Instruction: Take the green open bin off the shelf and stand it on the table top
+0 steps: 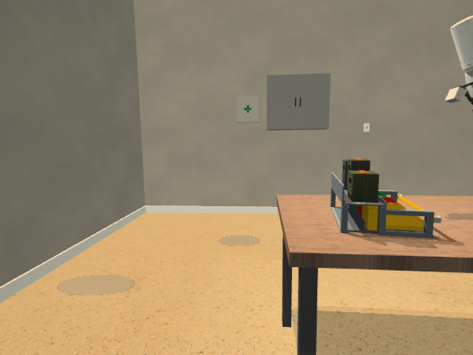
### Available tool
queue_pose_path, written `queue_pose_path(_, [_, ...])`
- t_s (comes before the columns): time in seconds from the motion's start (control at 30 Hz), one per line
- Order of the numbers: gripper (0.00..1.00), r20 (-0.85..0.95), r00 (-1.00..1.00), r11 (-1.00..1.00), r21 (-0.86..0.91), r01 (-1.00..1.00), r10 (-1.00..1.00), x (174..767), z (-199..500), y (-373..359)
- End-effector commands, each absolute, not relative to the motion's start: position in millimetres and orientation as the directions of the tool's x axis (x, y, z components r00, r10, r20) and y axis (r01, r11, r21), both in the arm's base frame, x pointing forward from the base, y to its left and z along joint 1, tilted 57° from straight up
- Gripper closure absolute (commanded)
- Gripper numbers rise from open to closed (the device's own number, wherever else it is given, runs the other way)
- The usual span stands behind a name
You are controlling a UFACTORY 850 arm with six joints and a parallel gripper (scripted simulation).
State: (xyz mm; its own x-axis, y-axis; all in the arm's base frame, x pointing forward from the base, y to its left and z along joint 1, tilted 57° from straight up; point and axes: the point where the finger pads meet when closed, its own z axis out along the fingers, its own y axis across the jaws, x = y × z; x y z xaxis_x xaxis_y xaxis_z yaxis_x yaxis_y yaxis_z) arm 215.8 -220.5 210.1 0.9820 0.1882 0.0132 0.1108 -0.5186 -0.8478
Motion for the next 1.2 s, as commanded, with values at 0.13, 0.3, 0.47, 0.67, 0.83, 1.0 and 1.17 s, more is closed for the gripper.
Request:
queue_pose_path(0.13, [0.0, 0.153, 0.949, -0.504, -0.817, 0.279, 0.277, 251.7, 207.9, -229.3])
queue_pose_path(0.3, [0.0, 0.153, 0.949, -0.504, -0.817, 0.279, 0.277, 251.7, 207.9, -229.3])
queue_pose_path(0.47, [0.0, 0.273, 0.894, -0.477, -0.77, 0.424, 0.355, 267.1, 207.0, -232.8])
queue_pose_path(0.67, [0.0, 0.348, 0.846, -0.453, -0.727, 0.516, 0.404, 277.6, 206.4, -235.1])
queue_pose_path(0.83, [0.0, 0.348, 0.846, -0.453, -0.727, 0.516, 0.404, 277.6, 206.4, -235.1])
queue_pose_path(1.0, [0.0, 0.418, 0.789, -0.423, -0.678, 0.601, 0.451, 273.7, 206.7, -234.2])
queue_pose_path(1.17, [0.0, 0.514, 0.687, -0.37, -0.589, 0.718, 0.515, 267.9, 207.0, -232.9])
